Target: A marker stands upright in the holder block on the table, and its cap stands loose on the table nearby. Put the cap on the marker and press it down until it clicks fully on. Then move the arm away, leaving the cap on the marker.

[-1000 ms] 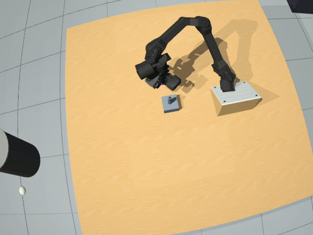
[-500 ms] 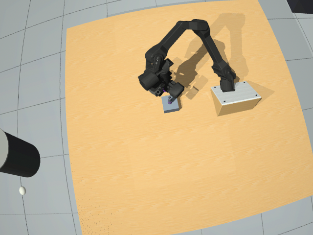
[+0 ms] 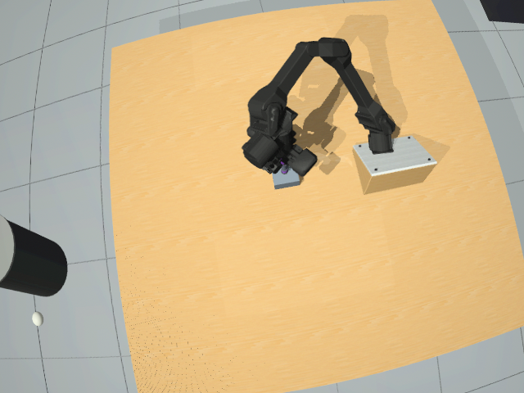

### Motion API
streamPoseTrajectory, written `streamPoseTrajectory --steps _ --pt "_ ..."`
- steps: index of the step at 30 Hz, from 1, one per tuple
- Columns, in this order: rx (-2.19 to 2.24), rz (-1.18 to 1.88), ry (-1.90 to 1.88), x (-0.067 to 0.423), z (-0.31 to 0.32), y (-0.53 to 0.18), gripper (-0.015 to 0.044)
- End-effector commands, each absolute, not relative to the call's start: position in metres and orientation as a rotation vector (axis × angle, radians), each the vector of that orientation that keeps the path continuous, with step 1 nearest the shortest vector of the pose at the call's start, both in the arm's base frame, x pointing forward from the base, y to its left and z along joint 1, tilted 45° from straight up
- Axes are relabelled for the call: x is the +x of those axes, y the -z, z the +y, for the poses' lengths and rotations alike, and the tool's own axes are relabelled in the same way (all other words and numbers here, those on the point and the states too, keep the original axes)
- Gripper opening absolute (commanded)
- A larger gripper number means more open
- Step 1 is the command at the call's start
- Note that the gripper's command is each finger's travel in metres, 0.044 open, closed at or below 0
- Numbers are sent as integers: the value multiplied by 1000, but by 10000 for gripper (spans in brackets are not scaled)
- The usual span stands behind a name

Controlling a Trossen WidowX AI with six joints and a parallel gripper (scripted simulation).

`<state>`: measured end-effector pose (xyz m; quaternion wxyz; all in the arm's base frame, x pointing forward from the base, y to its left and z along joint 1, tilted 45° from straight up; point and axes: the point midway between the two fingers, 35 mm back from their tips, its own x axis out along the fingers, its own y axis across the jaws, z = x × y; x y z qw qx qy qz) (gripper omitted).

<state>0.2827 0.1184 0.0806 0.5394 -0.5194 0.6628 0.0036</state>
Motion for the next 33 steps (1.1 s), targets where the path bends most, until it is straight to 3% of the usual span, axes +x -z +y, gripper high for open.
streamPoseTrajectory --steps 1,33 --pt "-1228 1584 -1 282 118 -78 0" --pt "-1228 1583 -1 288 88 -45 0"
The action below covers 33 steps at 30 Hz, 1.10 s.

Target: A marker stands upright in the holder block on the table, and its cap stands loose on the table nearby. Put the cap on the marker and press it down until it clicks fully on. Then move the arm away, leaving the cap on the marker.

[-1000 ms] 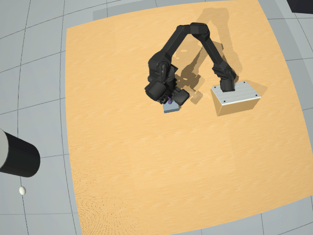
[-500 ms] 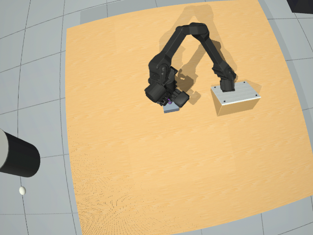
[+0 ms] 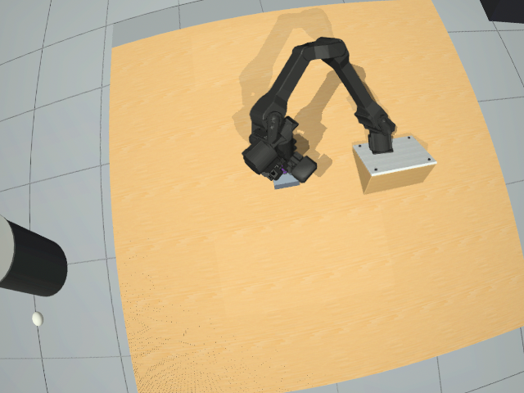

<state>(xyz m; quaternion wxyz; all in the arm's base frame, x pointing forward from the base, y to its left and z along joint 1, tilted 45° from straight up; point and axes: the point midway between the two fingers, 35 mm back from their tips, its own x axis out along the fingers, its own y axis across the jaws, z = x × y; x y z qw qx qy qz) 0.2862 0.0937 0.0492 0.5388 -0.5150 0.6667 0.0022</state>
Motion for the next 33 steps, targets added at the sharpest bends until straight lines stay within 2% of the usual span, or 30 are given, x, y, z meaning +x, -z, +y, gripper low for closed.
streamPoseTrajectory --steps 1,20,33 --pt "-1228 1583 -1 288 87 -44 0" --pt "-1229 1583 1 288 77 -35 0" --pt "-1225 1584 2 288 78 -35 341"
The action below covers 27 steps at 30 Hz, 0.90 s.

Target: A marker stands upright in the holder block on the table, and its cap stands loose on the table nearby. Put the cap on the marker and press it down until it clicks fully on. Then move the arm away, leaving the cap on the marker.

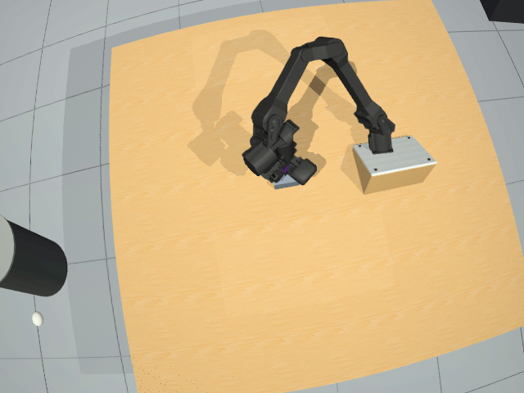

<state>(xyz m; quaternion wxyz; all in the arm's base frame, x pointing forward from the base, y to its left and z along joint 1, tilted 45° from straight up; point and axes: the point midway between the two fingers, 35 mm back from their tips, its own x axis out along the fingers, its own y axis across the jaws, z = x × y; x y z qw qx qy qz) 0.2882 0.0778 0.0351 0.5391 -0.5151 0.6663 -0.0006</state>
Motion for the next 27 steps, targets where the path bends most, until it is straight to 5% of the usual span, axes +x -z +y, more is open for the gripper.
streamPoseTrajectory --steps 1,4,18,27 --pt "-1225 1584 2 288 78 -35 367" --pt "-1225 1584 2 288 78 -35 440" --pt "-1224 1586 -1 280 130 -89 440" --pt "-697 1413 491 280 123 -82 204"
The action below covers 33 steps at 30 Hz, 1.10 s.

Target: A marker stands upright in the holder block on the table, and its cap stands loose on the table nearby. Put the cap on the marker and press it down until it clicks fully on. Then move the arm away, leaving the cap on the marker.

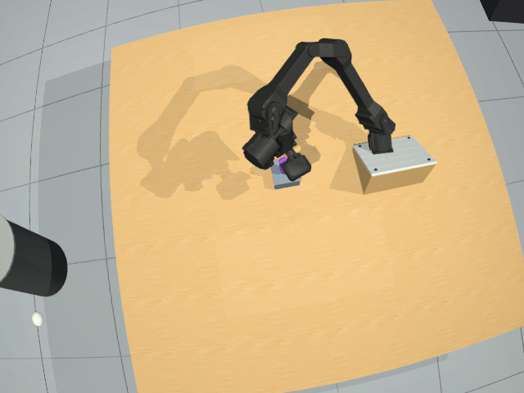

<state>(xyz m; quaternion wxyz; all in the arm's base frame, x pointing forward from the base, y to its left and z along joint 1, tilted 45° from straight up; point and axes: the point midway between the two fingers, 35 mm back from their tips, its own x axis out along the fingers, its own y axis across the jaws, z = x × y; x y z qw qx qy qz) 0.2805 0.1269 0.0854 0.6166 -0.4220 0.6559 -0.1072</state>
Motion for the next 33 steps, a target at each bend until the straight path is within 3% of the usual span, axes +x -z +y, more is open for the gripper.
streamPoseTrajectory --steps 1,8,33 --pt "-684 1408 502 280 123 -82 177" --pt "-684 1408 502 280 123 -82 0" --pt "-684 1408 502 282 111 -70 0"
